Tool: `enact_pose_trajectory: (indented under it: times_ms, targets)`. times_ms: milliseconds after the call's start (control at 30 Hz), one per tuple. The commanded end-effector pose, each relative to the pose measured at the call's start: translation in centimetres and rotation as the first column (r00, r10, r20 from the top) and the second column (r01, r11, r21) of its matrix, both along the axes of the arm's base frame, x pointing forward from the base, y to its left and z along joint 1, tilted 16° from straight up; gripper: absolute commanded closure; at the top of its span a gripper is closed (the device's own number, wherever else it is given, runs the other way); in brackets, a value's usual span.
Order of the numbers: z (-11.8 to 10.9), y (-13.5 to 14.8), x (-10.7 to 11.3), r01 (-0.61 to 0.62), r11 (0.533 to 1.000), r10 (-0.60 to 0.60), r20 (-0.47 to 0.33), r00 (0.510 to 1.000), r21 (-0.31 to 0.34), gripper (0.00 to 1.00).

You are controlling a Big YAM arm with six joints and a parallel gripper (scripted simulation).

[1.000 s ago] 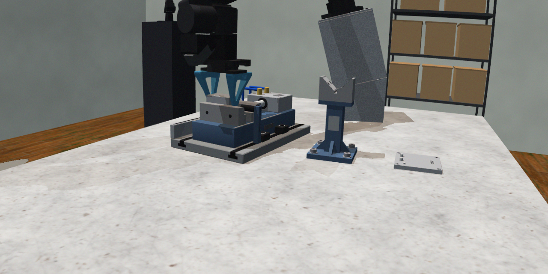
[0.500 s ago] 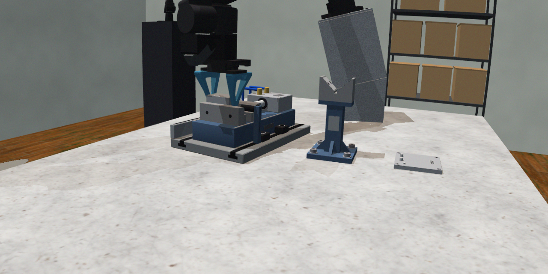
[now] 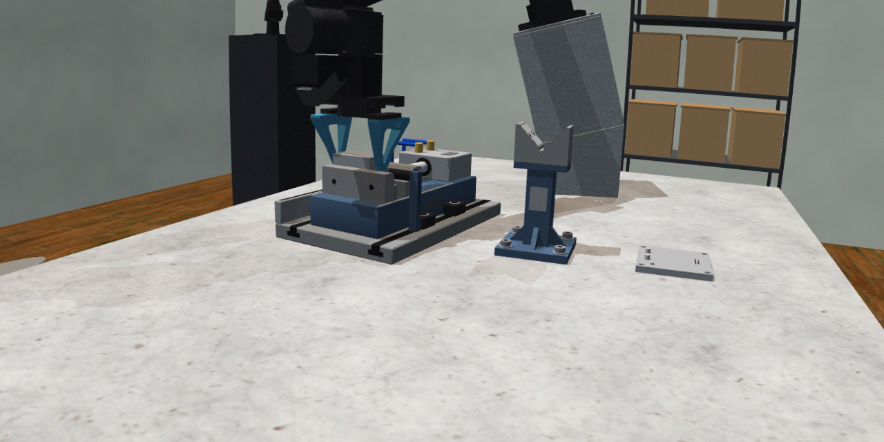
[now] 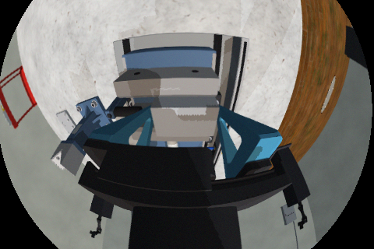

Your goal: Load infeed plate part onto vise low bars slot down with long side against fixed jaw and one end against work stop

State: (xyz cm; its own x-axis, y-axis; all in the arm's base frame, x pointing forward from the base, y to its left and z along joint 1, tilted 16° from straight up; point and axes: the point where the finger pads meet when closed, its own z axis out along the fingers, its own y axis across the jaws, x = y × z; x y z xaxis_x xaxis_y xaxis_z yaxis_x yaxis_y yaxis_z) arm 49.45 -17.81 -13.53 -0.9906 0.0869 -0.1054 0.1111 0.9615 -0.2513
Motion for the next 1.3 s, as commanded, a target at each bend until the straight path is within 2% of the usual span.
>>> enact_pose_trajectory:
  times_ms: [0, 867, 1100, 1267]
  targets:
    - [0.4, 0.2, 1.5, -0.021, 1.0, 0.021, 0.028, 0.999, -0.007, 0.26]
    - [0.4, 0.2, 1.5, -0.021, 1.0, 0.021, 0.028, 0.999, -0.007, 0.26]
    - [1.6, 0.3, 1.6, -0.022, 1.0, 0.022, 0.037, 0.999, -0.009, 0.26]
    - [2.0, 1.0, 0.6, -0.017, 1.0, 0.017, 0.017, 1.0, -0.002, 0.26]
